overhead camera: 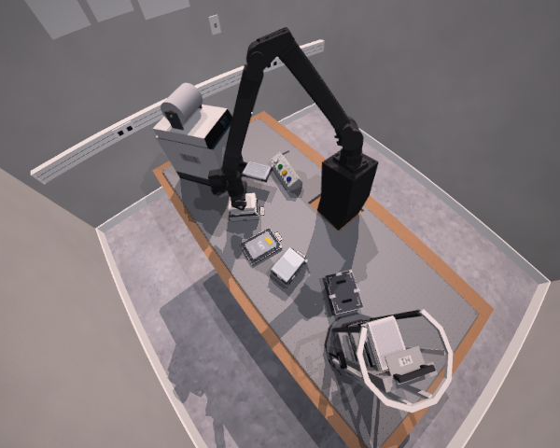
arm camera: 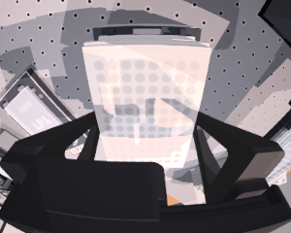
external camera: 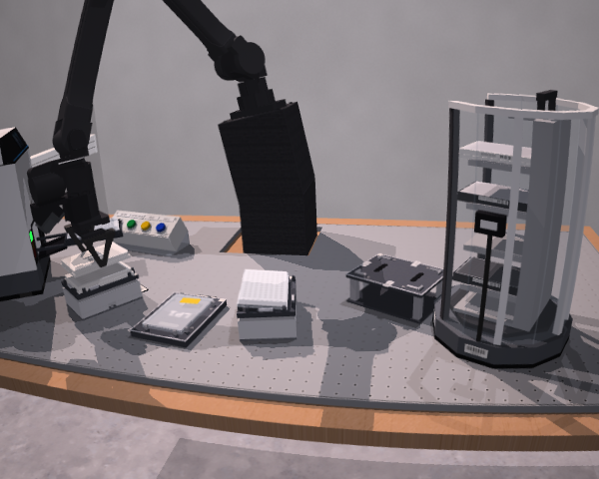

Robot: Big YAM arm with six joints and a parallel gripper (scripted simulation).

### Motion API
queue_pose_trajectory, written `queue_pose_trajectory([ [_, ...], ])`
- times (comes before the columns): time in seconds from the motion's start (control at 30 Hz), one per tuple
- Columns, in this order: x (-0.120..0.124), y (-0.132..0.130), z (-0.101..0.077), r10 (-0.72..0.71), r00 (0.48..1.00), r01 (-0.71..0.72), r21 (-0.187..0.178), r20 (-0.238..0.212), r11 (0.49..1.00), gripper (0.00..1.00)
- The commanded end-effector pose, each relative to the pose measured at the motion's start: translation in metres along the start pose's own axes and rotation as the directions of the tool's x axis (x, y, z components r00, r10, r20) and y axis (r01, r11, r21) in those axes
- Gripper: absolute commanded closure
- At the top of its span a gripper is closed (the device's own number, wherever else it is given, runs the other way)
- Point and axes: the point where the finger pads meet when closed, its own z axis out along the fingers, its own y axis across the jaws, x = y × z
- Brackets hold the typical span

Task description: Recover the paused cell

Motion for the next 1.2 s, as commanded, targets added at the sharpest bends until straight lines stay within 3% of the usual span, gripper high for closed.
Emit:
queue_pose_trajectory([
  [0.0, -0.0195, 0.0048, -0.0257, -0.002, 0.999, 0.002, -0.001, 0.051, 1.000, 0.16],
  [1.17, -0.0204, 0.0044, -0.0251, 0.000, 0.998, 0.000, -0.001, 0.063, 1.000, 0.16],
])
